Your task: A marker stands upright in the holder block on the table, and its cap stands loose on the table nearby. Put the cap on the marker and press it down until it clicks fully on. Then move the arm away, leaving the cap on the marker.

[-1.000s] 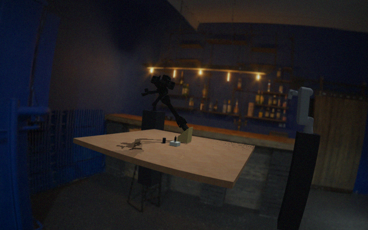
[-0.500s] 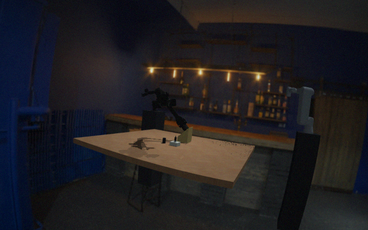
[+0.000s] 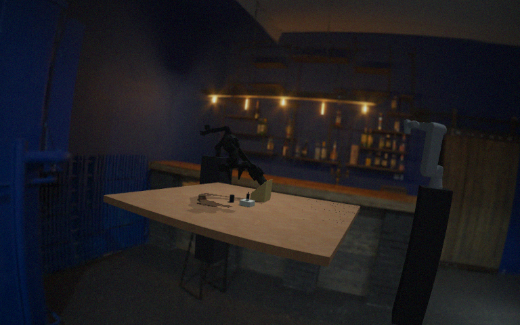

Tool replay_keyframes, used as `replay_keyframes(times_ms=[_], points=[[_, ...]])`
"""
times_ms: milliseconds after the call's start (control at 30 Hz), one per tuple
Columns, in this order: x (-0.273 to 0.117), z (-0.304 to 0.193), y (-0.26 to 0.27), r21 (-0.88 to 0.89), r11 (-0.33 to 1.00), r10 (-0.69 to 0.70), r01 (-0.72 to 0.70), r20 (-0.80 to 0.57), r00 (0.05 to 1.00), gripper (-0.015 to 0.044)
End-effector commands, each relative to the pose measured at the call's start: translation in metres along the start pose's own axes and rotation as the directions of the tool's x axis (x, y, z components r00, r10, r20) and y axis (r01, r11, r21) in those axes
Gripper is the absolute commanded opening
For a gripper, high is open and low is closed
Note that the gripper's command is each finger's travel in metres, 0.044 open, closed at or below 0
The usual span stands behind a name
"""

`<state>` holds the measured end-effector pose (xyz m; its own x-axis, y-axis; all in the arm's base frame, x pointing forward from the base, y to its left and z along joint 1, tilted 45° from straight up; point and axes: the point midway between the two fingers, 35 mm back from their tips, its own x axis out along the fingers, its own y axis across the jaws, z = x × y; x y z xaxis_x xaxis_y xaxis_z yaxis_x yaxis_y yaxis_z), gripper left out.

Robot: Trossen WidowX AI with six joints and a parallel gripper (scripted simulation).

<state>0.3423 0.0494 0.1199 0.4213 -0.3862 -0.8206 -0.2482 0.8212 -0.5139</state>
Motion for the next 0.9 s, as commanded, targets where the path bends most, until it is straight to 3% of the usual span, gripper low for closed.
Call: replay_keyframes(times_ms=[0,133,467,633,867], points=[[0.001,-0.075,-0.028,0.024,0.986,-0.153,0.163,-0.244,0.958,0.0249],[-0.006,-0.111,-0.043,0.003,0.967,-0.238,0.255,-0.352,0.905,0.0249],[-0.008,-0.118,-0.042,0.002,0.966,-0.241,0.258,-0.355,0.903,0.0249],[0.02,-0.133,-0.05,0.001,0.966,-0.242,0.259,-0.354,0.903,0.0249],[0.026,-0.135,-0.052,0.001,0.966,-0.242,0.26,-0.354,0.903,0.0249]])
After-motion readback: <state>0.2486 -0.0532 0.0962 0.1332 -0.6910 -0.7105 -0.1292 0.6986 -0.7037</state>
